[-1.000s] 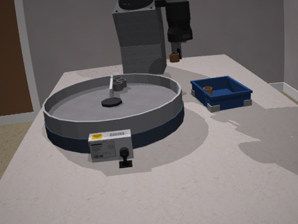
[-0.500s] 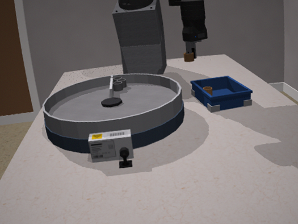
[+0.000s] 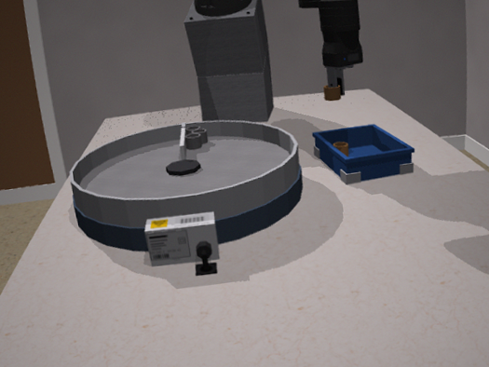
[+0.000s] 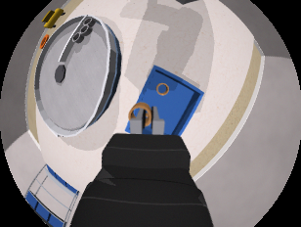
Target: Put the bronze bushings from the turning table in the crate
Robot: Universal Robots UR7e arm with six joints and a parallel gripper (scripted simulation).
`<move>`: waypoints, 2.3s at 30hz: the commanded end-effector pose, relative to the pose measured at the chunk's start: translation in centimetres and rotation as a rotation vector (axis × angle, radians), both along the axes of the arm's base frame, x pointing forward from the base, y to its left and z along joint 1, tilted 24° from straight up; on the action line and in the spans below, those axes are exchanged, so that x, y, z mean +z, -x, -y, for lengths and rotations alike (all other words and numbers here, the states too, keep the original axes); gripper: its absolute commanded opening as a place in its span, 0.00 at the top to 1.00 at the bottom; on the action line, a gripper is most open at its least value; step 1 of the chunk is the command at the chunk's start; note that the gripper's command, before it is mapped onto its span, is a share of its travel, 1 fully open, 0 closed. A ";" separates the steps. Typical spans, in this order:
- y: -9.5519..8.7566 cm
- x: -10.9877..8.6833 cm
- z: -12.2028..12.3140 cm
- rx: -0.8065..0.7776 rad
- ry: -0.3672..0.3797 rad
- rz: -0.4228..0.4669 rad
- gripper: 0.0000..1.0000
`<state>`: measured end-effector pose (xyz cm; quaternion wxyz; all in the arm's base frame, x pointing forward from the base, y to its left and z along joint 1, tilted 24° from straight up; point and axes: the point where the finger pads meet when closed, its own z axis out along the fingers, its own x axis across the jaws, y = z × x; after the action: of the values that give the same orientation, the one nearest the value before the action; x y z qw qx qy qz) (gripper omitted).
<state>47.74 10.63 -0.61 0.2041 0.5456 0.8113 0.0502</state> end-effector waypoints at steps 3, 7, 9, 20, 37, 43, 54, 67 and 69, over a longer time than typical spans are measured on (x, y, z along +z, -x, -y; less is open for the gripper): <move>-0.9 0.1 -1.6 -0.002 0.003 -0.002 1.00; -0.9 0.1 -1.6 -0.002 0.003 -0.002 1.00; -0.9 0.1 -1.6 -0.002 0.003 -0.002 1.00; -1.5 -0.1 -2.2 -0.011 0.007 -0.009 1.00; -2.5 -2.5 -1.8 -0.011 0.007 -0.008 1.00; -2.5 -2.5 -1.8 -0.011 0.007 -0.008 1.00; -3.5 -4.8 -1.4 -0.011 0.007 -0.009 1.00; -4.4 -7.1 -1.1 -0.011 0.007 -0.010 1.00; -4.4 -7.1 -1.1 -0.011 0.007 -0.010 1.00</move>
<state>51.80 11.75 -7.18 0.2013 0.5499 0.8095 0.0428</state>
